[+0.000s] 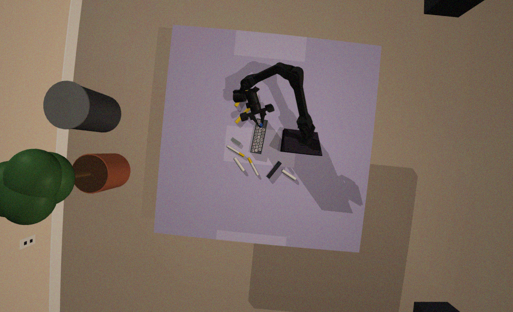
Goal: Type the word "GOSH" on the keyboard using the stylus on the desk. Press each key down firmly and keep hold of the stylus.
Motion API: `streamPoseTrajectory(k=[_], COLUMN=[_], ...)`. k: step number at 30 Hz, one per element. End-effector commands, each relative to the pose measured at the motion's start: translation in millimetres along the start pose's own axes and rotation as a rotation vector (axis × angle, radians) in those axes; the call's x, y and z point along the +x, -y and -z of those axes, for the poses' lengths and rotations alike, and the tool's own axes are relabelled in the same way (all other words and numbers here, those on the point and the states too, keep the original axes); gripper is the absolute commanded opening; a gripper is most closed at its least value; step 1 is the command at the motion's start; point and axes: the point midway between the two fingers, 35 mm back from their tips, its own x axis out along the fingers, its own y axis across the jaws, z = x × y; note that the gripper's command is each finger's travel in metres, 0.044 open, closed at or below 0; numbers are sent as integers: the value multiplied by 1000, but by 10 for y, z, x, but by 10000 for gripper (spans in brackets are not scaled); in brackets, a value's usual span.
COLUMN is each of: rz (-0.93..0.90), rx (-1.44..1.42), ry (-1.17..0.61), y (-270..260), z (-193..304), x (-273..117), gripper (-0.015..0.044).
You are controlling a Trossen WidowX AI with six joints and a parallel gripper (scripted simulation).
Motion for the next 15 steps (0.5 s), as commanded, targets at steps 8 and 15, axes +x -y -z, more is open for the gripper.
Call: streamPoseTrajectory(k=[8,15], rz=[11,10], rx=[2,2], ry=[-6,-6], y=[6,4], z=[-83,-97], x=[70,77], gripper=[79,81])
